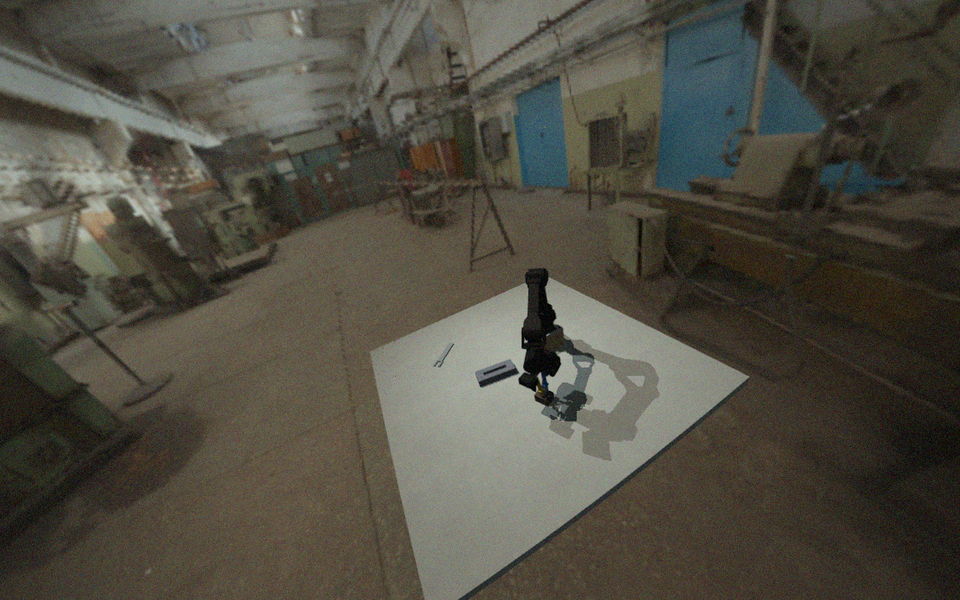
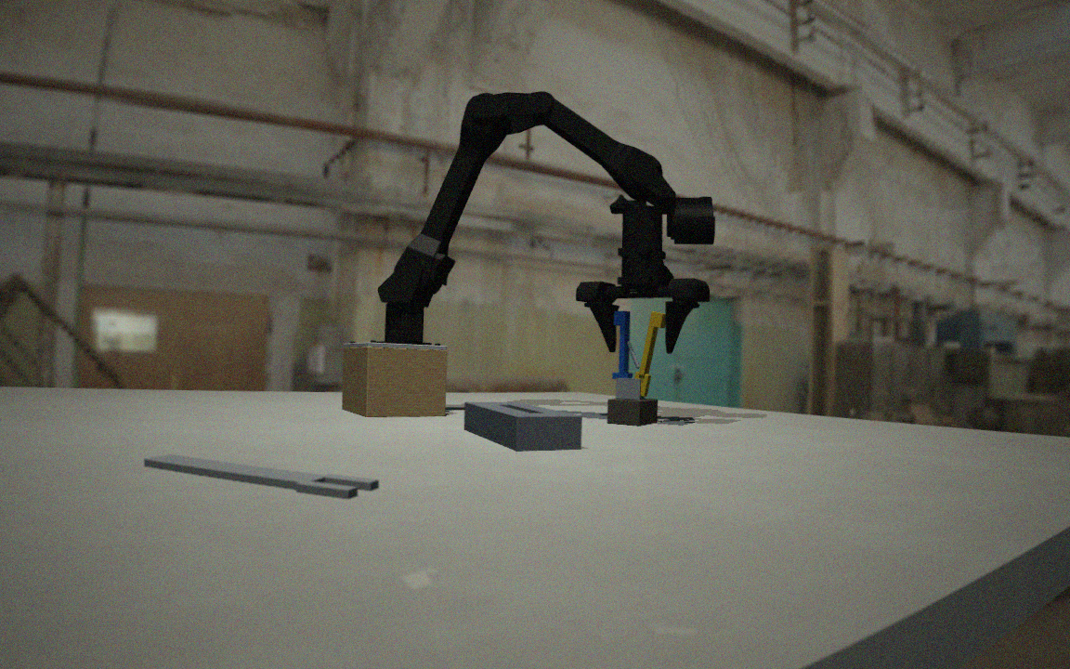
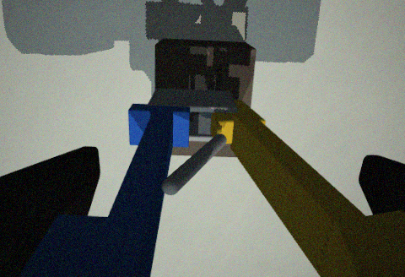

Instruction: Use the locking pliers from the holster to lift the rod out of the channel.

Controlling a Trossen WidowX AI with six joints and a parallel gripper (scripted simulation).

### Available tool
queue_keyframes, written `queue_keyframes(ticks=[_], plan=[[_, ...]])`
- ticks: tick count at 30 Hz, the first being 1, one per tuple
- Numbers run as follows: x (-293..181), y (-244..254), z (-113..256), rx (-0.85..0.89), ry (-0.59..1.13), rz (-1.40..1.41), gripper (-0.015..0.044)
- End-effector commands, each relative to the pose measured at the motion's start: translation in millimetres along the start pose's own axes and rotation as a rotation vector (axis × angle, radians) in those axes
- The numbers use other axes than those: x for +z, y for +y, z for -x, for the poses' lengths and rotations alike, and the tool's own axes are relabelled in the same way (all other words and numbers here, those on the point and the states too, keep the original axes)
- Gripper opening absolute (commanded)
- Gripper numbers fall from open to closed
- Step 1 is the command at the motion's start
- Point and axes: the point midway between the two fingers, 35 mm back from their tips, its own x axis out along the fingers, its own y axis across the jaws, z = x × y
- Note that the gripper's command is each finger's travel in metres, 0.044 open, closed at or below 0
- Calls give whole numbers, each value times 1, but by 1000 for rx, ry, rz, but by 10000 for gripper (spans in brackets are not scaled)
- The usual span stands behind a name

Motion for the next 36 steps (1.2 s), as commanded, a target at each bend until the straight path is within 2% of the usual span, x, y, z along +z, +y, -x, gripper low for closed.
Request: queue_keyframes(ticks=[1, 36], plan=[[0, 1, -1, 3, 0, -3, 423], [0, 1, -1, 3, 0, -3, 376]])
